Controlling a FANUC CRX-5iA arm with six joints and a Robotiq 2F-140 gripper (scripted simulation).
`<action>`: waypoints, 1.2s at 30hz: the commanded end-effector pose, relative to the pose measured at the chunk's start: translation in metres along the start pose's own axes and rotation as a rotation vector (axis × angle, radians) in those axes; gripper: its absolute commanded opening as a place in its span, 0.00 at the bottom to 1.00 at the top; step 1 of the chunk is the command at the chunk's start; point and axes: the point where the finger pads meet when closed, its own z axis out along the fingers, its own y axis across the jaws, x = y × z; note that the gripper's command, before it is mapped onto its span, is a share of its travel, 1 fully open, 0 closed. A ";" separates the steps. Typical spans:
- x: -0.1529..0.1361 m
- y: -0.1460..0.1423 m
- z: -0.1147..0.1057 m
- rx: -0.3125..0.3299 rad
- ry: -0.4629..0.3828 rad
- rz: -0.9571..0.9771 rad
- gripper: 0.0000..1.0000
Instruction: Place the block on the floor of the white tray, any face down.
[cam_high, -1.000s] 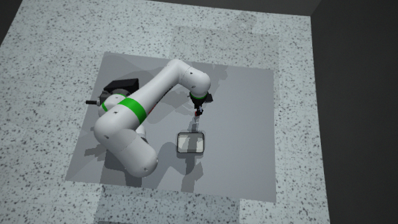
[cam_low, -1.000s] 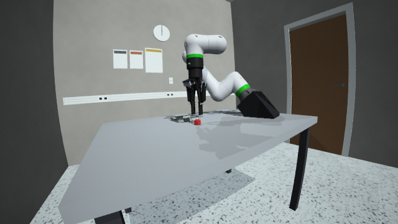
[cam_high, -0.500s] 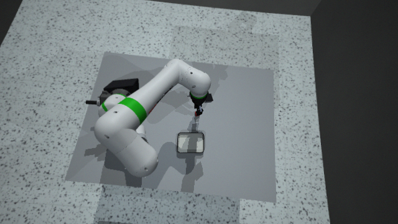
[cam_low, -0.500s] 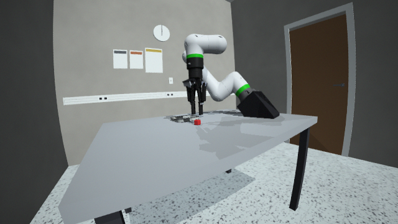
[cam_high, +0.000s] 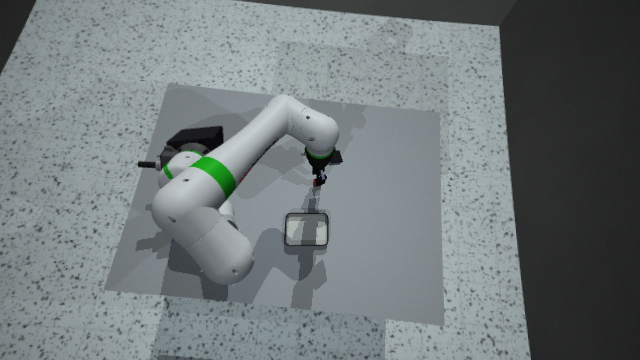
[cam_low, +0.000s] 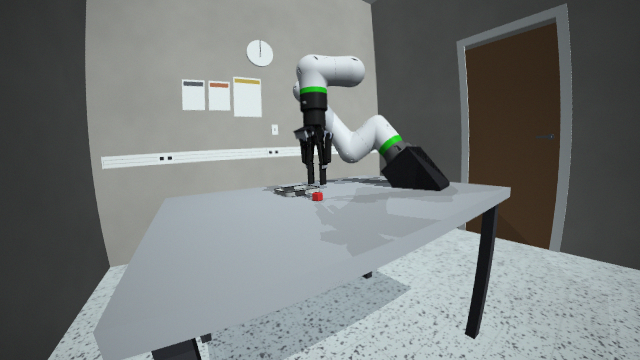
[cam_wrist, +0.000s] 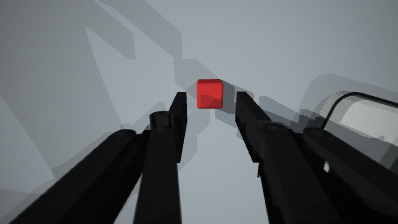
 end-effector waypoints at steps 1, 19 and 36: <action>0.001 0.000 0.000 0.000 0.002 0.000 0.36; 0.001 0.000 0.018 0.000 0.002 0.000 0.36; 0.001 0.000 0.024 0.000 0.002 0.000 0.36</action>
